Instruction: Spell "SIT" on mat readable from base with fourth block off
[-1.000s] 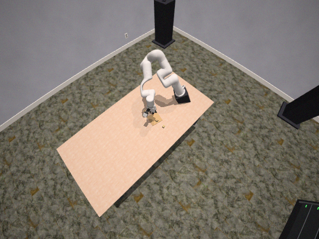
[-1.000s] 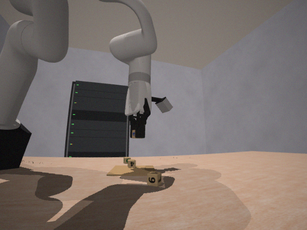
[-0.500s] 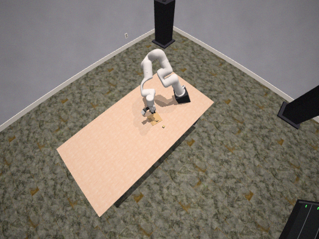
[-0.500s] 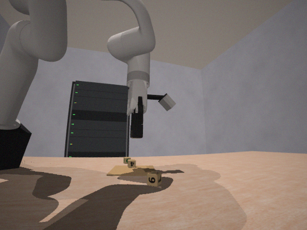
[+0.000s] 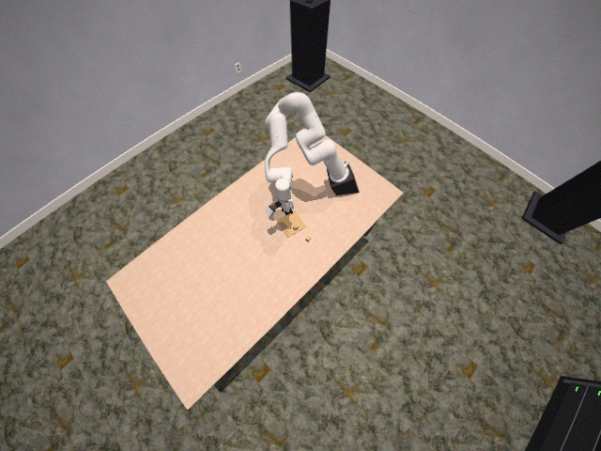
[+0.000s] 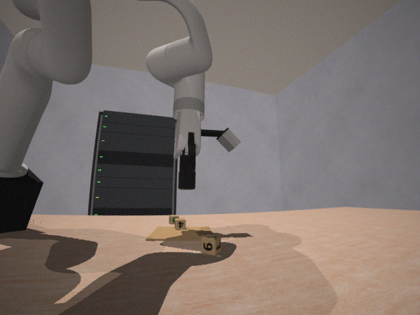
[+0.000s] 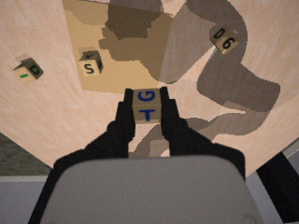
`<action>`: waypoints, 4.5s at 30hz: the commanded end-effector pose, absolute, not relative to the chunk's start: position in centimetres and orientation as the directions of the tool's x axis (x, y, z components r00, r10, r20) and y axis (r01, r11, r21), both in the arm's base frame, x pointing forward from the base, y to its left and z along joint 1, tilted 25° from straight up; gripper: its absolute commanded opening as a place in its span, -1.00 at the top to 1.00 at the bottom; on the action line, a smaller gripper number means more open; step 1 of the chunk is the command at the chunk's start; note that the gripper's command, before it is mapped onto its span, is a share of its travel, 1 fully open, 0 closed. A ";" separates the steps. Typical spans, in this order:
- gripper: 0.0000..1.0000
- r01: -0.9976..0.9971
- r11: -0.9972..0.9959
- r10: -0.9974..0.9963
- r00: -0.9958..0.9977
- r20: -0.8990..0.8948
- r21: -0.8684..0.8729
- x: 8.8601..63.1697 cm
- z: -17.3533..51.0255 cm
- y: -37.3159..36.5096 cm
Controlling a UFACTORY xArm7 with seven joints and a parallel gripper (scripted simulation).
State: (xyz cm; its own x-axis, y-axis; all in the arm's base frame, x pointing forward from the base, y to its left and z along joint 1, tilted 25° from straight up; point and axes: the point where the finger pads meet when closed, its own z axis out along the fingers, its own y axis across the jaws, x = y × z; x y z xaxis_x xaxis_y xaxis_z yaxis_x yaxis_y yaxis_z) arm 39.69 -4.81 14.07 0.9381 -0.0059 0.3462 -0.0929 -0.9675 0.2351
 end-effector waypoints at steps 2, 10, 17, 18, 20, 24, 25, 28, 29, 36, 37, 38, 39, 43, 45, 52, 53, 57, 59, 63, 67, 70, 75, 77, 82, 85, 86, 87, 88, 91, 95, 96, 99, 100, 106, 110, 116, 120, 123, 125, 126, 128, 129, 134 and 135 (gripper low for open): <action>0.57 -0.093 -0.967 -0.005 0.937 0.349 0.235 40.0 13.4 -5.0; 0.57 -0.093 -0.967 -0.005 0.937 0.349 0.235 40.9 10.9 -5.6; 0.57 -0.093 -0.968 -0.005 0.937 0.348 0.235 41.9 8.2 -6.4; 0.57 -0.092 -0.968 -0.005 0.938 0.348 0.235 41.9 8.0 -6.4; 0.57 -0.092 -0.968 -0.005 0.938 0.347 0.235 42.0 7.7 -6.5; 0.57 -0.093 -0.968 -0.005 0.937 0.349 0.235 42.1 7.6 -6.5; 0.57 -0.093 -0.968 -0.005 0.937 0.350 0.235 42.2 7.5 -6.6; 0.57 -0.093 -0.968 -0.005 0.937 0.349 0.235 42.3 7.0 -6.7; 0.57 -0.093 -0.968 -0.005 0.937 0.349 0.235 42.4 6.8 -6.7; 0.57 -0.093 -0.967 -0.005 0.937 0.349 0.235 42.8 5.7 -7.0; 0.57 -0.093 -0.967 -0.005 0.937 0.349 0.235 42.8 5.6 -7.1; 0.57 -0.093 -0.967 -0.005 0.937 0.349 0.235 42.8 5.5 -7.1; 0.57 -0.093 -0.967 -0.005 0.937 0.349 0.235 42.8 5.5 -7.1; 0.57 -0.093 -0.967 -0.005 0.937 0.349 0.235 42.9 5.5 -7.1; 0.57 -0.093 -0.967 -0.005 0.937 0.349 0.235 42.9 5.5 -7.1; 0.57 -0.093 -0.967 -0.005 0.937 0.349 0.235 42.9 5.5 -7.1; 0.57 -0.093 -0.967 -0.005 0.937 0.349 0.235 42.9 5.5 -7.1; 0.57 -0.093 -0.967 -0.005 0.937 0.349 0.235 42.9 5.5 -7.1; 0.57 -0.093 -0.967 -0.005 0.937 0.349 0.235 42.9 5.5 -7.1; 0.57 -0.093 -0.967 -0.005 0.937 0.349 0.235 42.9 5.5 -7.1; 0.57 -0.093 -0.967 -0.005 0.937 0.349 0.235 42.9 5.5 -7.1; 0.57 -0.093 -0.967 -0.005 0.937 0.349 0.235 42.9 5.5 -7.1; 0.57 -0.093 -0.967 -0.005 0.937 0.349 0.235 42.9 5.5 -7.1; 0.57 -0.093 -0.967 -0.005 0.937 0.349 0.235 42.9 5.5 -7.1; 0.57 -0.093 -0.967 -0.005 0.937 0.349 0.235 42.9 5.5 -7.1; 0.57 -0.093 -0.967 -0.005 0.937 0.349 0.235 42.9 5.5 -7.1; 0.57 -0.093 -0.967 -0.005 0.937 0.349 0.235 42.9 5.5 -7.0; 0.57 -0.093 -0.967 -0.005 0.937 0.349 0.235 42.9 5.4 -7.0; 0.57 -0.093 -0.967 -0.005 0.937 0.349 0.235 42.9 5.4 -7.0; 0.57 -0.093 -0.967 -0.005 0.937 0.349 0.235 42.9 5.4 -7.0; 0.57 -0.093 -0.967 -0.005 0.937 0.349 0.235 42.9 5.4 -7.0; 0.57 -0.093 -0.967 -0.005 0.937 0.349 0.235 42.9 5.4 -7.0; 0.57 -0.093 -0.967 -0.005 0.937 0.349 0.235 42.9 5.4 -7.0; 0.57 -0.093 -0.967 -0.005 0.937 0.349 0.235 42.9 5.4 -7.0; 0.57 -0.093 -0.967 -0.005 0.937 0.349 0.235 42.9 5.4 -7.0; 0.57 -0.093 -0.967 -0.005 0.937 0.349 0.235 42.9 5.4 -7.0; 0.57 -0.093 -0.967 -0.005 0.937 0.349 0.235 42.9 5.4 -7.0; 0.57 -0.093 -0.967 -0.005 0.937 0.349 0.235 42.9 5.4 -7.0; 0.57 -0.093 -0.967 -0.005 0.937 0.349 0.235 42.9 5.4 -7.0; 0.57 -0.093 -0.967 -0.005 0.937 0.349 0.235 42.9 5.4 -7.0; 0.57 -0.093 -0.967 -0.005 0.937 0.349 0.235 43.0 5.3 -7.0; 0.57 -0.093 -0.967 -0.005 0.937 0.349 0.235 43.0 5.3 -7.0; 0.57 -0.093 -0.967 -0.005 0.937 0.349 0.235 43.0 5.3 -7.0; 0.57 -0.093 -0.967 -0.005 0.937 0.349 0.235 43.0 5.1 -7.1; 0.57 -0.093 -0.967 -0.005 0.937 0.349 0.235 43.0 5.1 -7.1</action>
